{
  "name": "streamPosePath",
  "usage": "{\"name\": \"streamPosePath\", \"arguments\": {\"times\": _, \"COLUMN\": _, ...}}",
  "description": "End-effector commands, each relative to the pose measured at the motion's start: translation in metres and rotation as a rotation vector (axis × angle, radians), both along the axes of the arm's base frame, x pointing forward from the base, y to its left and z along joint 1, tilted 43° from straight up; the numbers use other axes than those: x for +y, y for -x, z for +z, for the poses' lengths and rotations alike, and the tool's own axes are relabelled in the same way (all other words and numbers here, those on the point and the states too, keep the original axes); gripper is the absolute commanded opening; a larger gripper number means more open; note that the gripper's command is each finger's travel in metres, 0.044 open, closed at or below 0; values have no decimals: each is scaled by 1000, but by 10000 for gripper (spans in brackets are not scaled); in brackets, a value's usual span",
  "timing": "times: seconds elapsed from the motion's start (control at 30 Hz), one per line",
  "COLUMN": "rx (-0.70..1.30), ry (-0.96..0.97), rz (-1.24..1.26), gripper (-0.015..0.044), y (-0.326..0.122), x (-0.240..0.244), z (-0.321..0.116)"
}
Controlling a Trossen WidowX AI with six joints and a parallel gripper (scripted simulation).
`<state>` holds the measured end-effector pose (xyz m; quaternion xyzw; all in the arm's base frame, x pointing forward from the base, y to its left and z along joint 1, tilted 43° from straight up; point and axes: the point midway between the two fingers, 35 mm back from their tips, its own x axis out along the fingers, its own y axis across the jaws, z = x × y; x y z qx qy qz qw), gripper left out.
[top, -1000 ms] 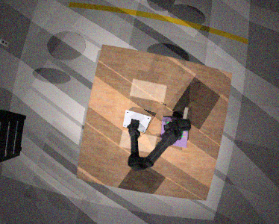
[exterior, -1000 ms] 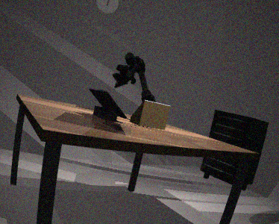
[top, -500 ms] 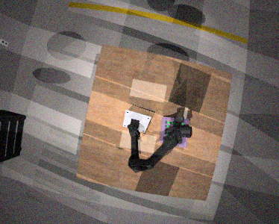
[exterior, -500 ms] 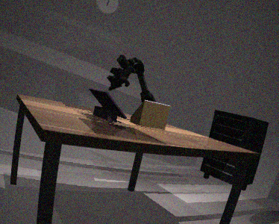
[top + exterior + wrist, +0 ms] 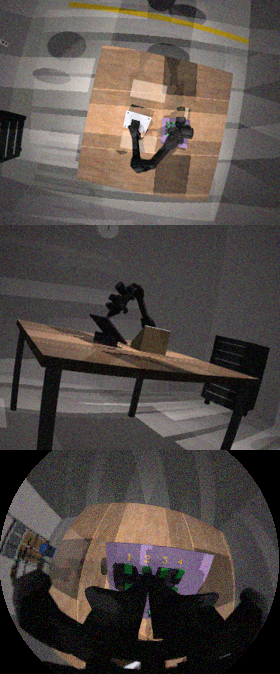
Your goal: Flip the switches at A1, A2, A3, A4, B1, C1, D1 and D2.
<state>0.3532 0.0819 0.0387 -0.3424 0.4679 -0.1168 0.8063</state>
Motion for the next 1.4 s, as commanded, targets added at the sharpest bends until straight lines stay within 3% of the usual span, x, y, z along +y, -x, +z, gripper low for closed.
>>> {"name": "streamPosePath", "arguments": {"times": 0.0, "rx": 7, "ry": 0, "rz": 1, "gripper": 0, "y": -3, "x": -4, "z": -7}}
{"name": "streamPosePath", "arguments": {"times": 1.37, "rx": 7, "ry": 0, "rz": 1, "gripper": 0, "y": -6, "x": -6, "z": -10}}
